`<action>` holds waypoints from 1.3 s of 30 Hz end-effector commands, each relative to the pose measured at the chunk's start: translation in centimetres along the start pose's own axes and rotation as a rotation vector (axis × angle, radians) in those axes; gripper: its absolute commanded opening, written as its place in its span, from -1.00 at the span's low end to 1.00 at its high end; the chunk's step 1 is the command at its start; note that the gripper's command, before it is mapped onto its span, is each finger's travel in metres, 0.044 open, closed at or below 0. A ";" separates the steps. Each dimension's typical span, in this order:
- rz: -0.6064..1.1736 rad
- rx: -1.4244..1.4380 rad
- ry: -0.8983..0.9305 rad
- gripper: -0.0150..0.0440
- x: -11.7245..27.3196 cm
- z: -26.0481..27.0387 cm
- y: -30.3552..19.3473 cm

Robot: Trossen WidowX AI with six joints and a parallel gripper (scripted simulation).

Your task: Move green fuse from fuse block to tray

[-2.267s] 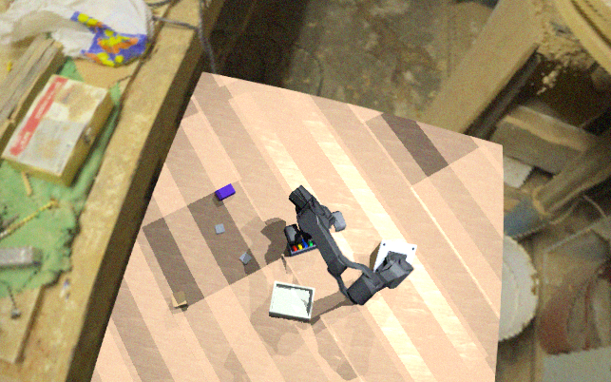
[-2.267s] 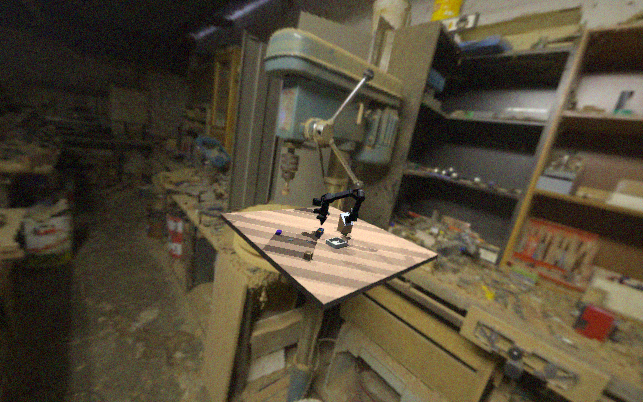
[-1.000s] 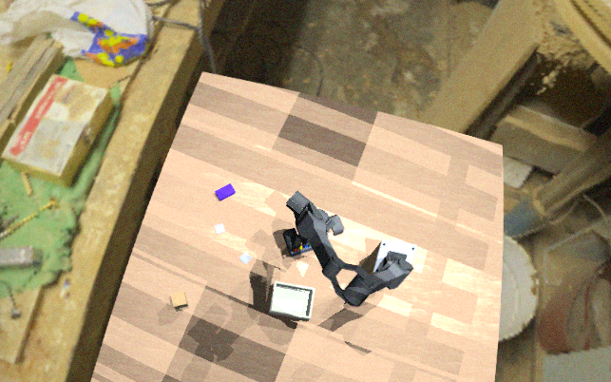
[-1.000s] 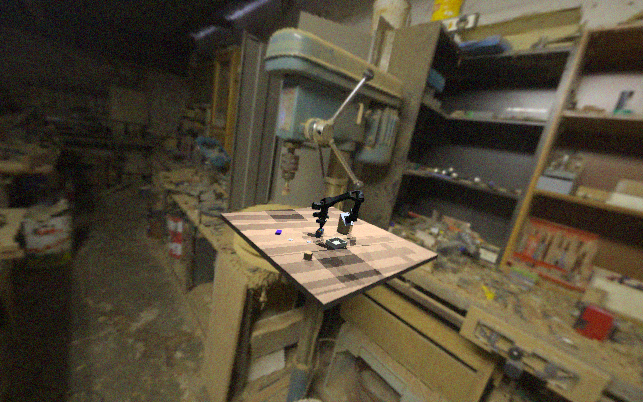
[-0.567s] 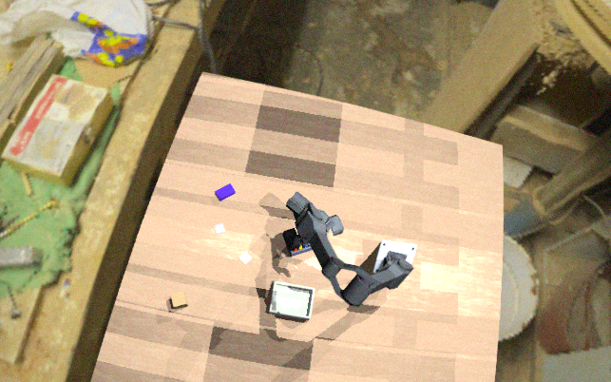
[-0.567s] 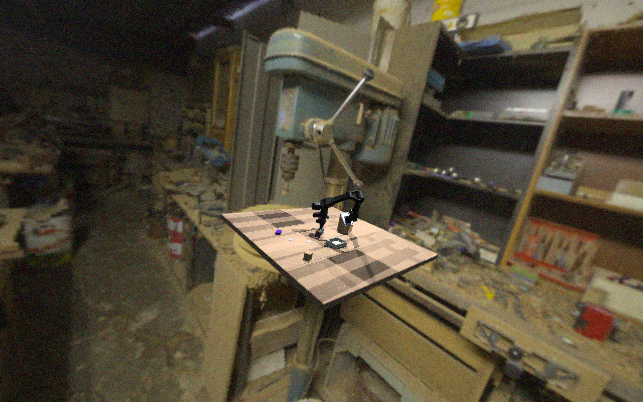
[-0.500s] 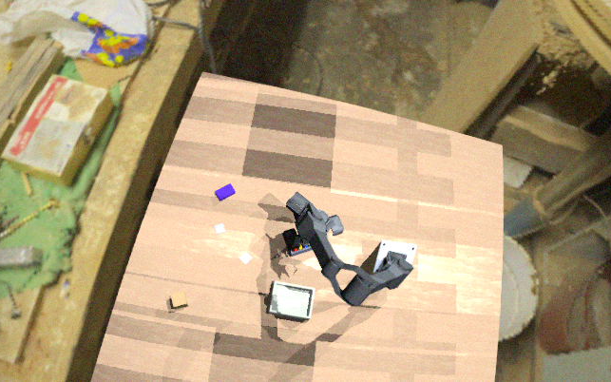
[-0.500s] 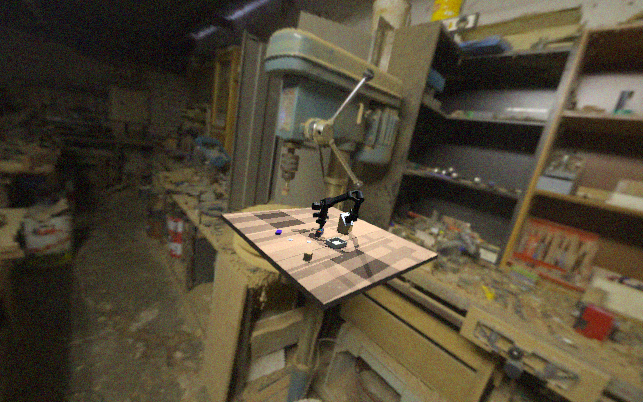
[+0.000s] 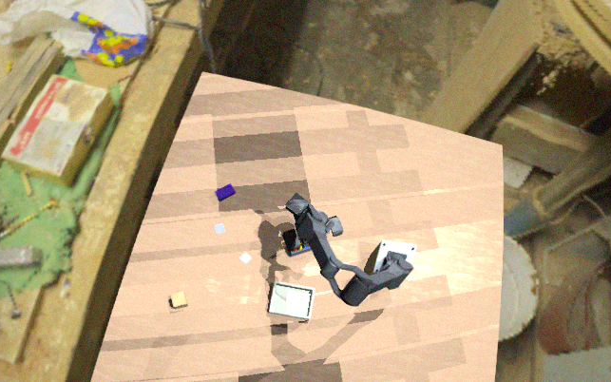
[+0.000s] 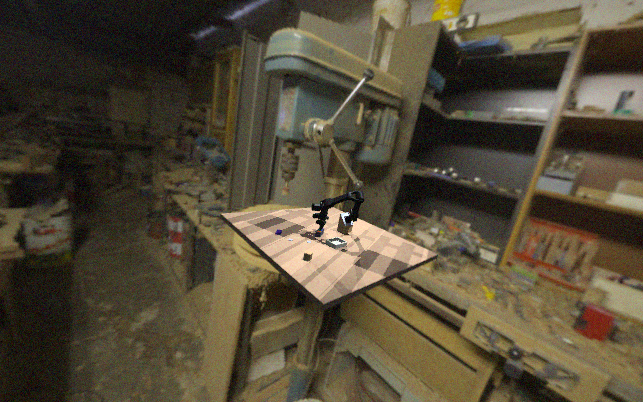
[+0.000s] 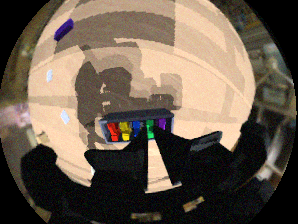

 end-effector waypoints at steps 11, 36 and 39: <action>0.000 0.000 0.000 -0.49 0.1 0.0 0.0; -0.001 -0.001 0.001 -0.49 1.4 0.0 0.1; -0.001 -0.002 0.001 -0.49 1.5 0.0 0.1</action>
Point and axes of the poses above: the point midway between the two fingers, 35 mm back from their tips, its own x axis back along the fingers, its own z axis across the jaws, y = z × x, the point moved 7 cm from there along x, back along the fingers, and after that the axes turned 3 degrees about -x, right-handed, at the moved point
